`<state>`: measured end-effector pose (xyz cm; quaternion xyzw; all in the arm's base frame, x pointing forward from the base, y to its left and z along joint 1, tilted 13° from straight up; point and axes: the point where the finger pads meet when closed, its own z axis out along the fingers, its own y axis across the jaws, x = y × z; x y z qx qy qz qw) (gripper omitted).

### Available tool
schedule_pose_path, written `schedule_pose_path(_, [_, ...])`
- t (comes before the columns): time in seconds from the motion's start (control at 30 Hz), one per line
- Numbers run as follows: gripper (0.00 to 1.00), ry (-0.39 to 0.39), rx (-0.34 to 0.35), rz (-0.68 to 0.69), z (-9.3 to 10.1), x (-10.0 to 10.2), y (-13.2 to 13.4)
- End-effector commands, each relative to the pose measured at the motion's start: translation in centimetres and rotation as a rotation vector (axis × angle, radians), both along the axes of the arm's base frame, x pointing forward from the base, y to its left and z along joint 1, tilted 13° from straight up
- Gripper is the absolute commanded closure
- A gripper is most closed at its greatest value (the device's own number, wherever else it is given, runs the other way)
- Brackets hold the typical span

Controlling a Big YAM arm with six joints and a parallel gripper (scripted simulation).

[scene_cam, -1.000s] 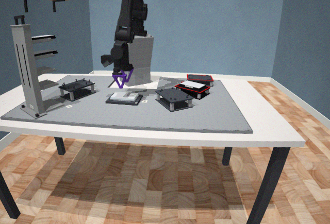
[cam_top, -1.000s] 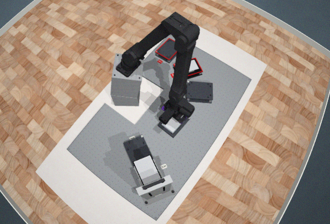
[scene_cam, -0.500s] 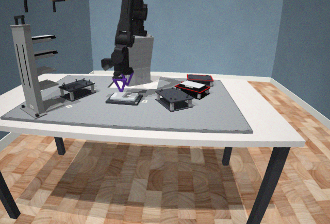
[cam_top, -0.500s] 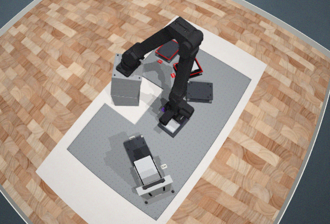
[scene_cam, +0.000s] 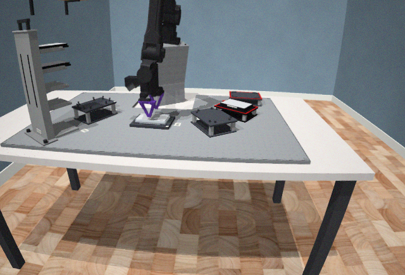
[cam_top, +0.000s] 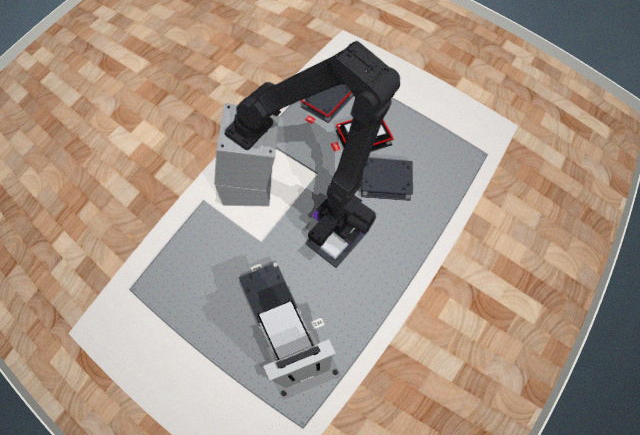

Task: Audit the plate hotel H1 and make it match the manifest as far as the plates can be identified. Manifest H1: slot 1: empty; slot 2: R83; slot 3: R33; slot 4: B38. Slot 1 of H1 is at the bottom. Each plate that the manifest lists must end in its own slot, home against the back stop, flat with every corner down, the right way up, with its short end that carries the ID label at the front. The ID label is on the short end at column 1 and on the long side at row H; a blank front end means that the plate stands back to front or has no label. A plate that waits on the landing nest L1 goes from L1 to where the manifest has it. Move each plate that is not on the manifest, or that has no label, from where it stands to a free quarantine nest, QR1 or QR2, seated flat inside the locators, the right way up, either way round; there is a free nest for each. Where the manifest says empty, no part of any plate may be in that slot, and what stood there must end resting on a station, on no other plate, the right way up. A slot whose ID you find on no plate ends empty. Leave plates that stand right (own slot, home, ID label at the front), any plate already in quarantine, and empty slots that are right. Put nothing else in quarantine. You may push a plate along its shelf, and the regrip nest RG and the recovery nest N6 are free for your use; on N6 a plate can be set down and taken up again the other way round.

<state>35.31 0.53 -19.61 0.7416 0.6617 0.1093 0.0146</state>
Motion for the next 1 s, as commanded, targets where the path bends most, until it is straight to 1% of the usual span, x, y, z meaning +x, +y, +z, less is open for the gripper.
schedule_pose_path(0.0, [0.0, -0.016, -0.004, -0.009, -0.3, 0.7, 0.0])
schedule_pose_path(0.1, [0.0, -0.016, -0.004, -0.008, -0.5, 0.7, 0.1])
schedule_pose_path(0.13, [0.0, -0.043, -0.005, -0.004, 0.4, 1.5, 0.1])
schedule_pose_path(0.17, [0.0, -0.021, -0.004, -0.003, -0.5, 0.9, 0.2])
schedule_pose_path(0.2, [0.0, -0.016, -0.003, -0.003, -0.8, 0.8, 0.3])
schedule_pose_path(0.6, [0.0, -0.015, -0.004, -0.008, -2.4, 1.0, 0.3])
schedule_pose_path(0.67, [0.0, -0.015, -0.004, -0.008, -2.4, 1.0, 0.3])
schedule_pose_path(0.7, [0.0, -0.045, -0.005, -0.003, -1.5, 2.1, 0.4])
schedule_pose_path(0.73, [0.0, -0.023, -0.004, -0.003, -2.4, 1.3, 0.5])
schedule_pose_path(0.77, [0.0, -0.015, -0.003, -0.003, -2.8, 1.1, 0.6])
schedule_pose_path(0.83, [0.0, -0.015, -0.003, -0.006, -3.0, 1.1, 0.4])
schedule_pose_path(0.87, [0.0, -0.014, -0.004, -0.004, -2.5, 0.9, 0.2])
schedule_pose_path(0.9, [0.14, -0.014, -0.004, -0.004, -2.5, 0.9, 0.2])
schedule_pose_path(0.97, [0.14, -0.014, -0.004, -0.004, -2.5, 0.9, 0.2])
